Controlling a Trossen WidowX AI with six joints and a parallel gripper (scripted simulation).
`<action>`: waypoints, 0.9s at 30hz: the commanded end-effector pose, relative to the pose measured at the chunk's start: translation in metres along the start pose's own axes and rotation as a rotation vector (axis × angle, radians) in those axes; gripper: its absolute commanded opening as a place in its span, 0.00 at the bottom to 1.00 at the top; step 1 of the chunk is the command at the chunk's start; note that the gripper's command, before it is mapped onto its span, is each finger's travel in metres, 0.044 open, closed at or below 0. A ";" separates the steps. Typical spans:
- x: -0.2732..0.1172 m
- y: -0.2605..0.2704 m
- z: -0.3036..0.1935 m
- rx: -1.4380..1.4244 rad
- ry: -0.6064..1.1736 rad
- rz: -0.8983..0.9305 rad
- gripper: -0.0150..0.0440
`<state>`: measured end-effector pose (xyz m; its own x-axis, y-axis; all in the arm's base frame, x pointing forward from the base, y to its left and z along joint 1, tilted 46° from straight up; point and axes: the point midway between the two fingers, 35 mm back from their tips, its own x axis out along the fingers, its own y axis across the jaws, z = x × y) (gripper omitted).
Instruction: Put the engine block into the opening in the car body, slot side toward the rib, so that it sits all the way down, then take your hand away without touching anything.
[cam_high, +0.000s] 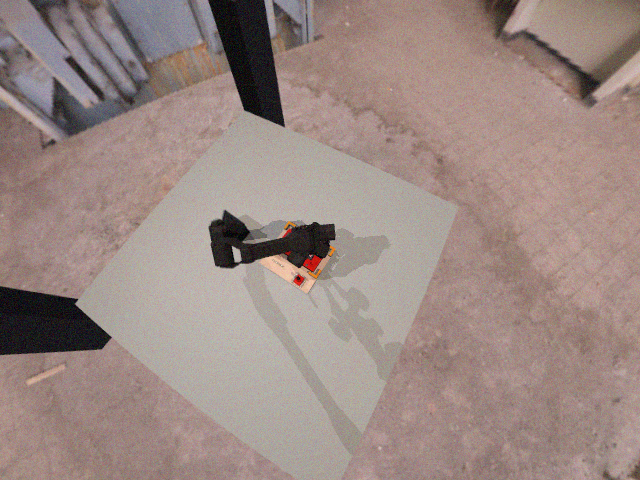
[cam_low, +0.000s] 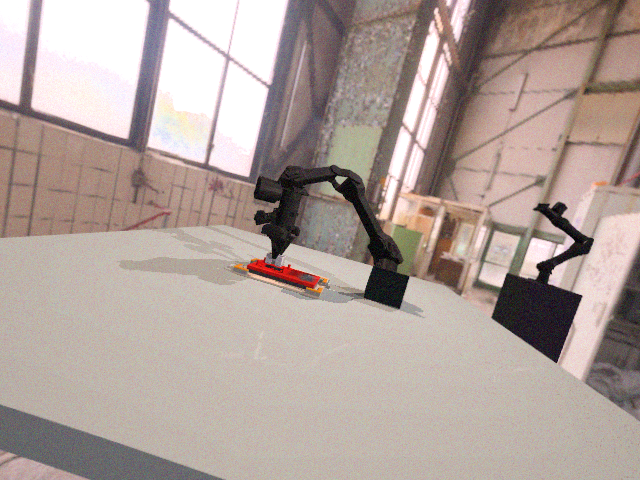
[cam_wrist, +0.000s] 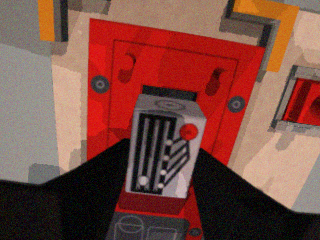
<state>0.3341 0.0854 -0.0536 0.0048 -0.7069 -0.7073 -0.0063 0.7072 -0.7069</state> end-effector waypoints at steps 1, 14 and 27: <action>0.001 -0.001 0.000 -0.004 -0.001 -0.002 0.52; 0.003 -0.001 0.000 -0.004 -0.001 -0.002 0.52; 0.005 -0.001 0.001 -0.003 -0.001 -0.002 0.52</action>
<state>0.3340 0.0827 -0.0565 0.0034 -0.7057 -0.7085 -0.0060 0.7084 -0.7057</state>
